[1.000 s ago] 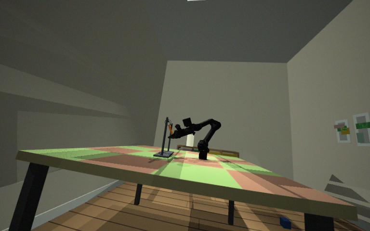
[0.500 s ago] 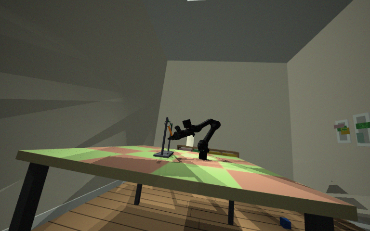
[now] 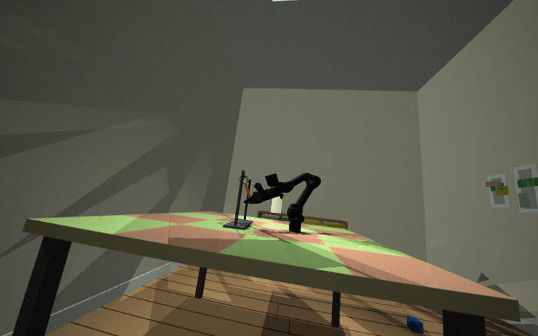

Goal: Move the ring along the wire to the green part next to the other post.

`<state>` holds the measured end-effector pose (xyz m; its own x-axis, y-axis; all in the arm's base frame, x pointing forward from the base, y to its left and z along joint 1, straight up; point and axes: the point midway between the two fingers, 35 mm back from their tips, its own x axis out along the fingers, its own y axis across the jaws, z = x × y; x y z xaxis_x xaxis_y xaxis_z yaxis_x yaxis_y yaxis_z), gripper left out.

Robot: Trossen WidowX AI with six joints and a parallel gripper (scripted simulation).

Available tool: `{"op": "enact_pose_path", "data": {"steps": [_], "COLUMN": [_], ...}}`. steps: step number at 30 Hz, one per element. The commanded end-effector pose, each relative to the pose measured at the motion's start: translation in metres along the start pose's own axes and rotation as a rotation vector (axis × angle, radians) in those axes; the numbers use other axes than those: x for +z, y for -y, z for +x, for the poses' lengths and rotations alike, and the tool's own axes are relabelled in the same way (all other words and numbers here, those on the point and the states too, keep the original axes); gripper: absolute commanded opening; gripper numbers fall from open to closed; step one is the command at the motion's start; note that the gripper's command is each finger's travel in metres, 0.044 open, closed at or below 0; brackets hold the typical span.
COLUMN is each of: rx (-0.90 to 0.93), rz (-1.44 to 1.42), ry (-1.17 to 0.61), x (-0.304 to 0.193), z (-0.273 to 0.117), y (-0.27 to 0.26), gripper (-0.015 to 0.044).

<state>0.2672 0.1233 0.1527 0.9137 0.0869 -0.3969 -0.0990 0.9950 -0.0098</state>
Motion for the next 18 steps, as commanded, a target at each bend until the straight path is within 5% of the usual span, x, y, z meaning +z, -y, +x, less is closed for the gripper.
{"op": "enact_pose_path", "data": {"steps": [1,9,18], "rx": [0.0,0.0,-0.003], "rz": [0.0,0.0,0.004], "ry": [0.0,-0.001,-0.005], "x": [0.0,0.0,0.0], "z": [0.0,-0.002,-0.026], "y": [0.0,0.0,-0.002], "gripper": [-0.0045,0.016,0.016]}}
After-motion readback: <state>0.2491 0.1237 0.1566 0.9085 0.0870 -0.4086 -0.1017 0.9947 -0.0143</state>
